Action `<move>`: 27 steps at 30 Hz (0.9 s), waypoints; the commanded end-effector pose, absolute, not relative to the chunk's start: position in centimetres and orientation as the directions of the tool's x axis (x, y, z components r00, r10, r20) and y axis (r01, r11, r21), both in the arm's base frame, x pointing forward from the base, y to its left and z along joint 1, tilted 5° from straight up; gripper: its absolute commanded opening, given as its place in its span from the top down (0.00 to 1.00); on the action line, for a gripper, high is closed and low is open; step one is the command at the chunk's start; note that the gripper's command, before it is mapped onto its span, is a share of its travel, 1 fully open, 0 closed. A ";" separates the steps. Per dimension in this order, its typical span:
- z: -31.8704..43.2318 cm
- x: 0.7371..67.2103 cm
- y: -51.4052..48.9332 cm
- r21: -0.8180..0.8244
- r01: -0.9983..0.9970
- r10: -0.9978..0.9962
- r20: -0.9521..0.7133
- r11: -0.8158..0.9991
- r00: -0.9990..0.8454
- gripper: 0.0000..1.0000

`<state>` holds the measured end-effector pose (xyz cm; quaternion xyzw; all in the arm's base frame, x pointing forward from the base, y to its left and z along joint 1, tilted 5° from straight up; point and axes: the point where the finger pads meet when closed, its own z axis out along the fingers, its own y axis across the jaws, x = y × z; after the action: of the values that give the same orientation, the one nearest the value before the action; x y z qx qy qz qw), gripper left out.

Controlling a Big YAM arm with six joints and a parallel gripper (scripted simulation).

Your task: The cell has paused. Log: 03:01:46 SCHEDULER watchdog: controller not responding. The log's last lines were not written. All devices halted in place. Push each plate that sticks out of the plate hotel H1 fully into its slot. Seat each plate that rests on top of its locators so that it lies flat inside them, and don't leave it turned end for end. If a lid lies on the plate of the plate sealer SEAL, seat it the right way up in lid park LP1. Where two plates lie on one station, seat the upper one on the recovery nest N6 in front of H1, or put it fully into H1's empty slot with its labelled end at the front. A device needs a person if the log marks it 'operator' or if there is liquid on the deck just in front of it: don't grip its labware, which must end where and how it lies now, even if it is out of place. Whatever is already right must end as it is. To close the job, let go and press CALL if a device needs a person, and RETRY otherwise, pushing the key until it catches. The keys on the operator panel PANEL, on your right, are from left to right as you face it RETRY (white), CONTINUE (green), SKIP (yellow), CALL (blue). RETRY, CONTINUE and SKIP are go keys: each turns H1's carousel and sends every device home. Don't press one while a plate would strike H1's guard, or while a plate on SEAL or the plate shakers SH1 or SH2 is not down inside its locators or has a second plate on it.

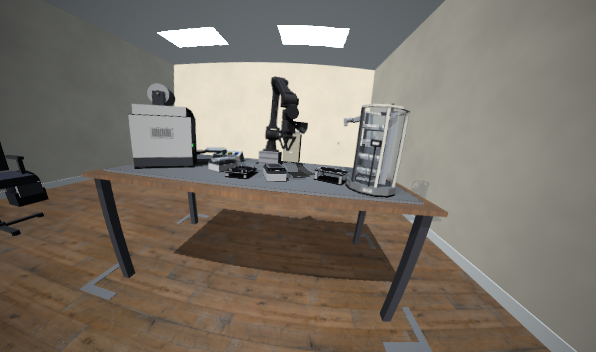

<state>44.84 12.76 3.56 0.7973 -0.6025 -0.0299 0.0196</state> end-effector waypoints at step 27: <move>6.6 46.8 13.9 0.008 -0.960 -0.960 -0.025 -0.279 0.279 0.00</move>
<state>44.73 12.73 3.67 0.7972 -0.6025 -0.0309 0.0209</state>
